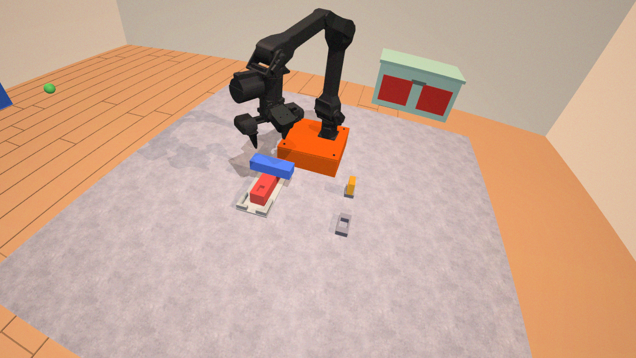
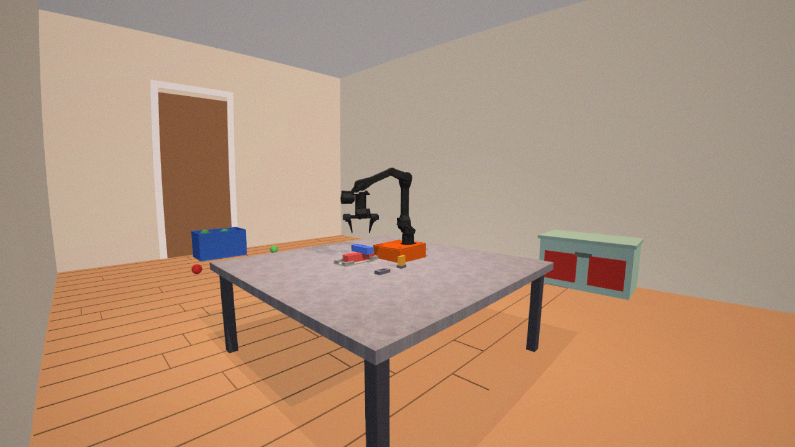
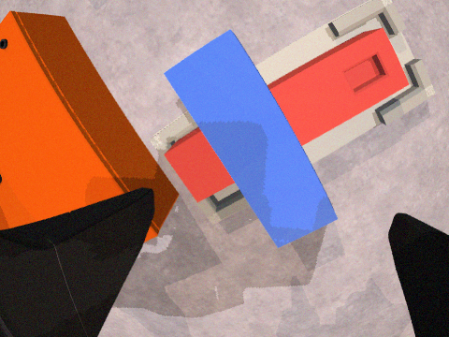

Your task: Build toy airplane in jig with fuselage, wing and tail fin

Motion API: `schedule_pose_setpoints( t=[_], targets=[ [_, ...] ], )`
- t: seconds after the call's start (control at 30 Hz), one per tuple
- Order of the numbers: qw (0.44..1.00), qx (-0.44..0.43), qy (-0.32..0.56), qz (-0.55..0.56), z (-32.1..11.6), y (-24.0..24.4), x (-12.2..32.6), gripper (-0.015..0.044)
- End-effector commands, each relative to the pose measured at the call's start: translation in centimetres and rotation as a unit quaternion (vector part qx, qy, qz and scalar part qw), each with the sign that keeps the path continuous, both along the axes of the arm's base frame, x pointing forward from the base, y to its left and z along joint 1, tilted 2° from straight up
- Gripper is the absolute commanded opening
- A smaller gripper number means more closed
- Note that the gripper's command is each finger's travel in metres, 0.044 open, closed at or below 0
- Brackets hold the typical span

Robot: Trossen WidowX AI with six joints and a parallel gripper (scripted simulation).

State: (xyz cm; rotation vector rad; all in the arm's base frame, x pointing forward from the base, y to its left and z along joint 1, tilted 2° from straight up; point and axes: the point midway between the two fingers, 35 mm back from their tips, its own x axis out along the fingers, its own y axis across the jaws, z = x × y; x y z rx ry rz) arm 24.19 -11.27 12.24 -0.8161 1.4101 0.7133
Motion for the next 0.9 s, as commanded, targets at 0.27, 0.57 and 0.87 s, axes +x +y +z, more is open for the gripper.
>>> schedule_pose_setpoints(
  t=[0.27, 0.57, 0.87],
  targets=[
    [0.914, 0.021, -0.017, -0.404, -0.1, 0.0, 0.0, 0.044],
    [0.914, 0.021, -0.017, -0.404, -0.1, 0.0, 0.0, 0.044],
    [0.914, 0.025, -0.015, -0.404, -0.4, 7.0, 1.3, 0.044]
  ],
)
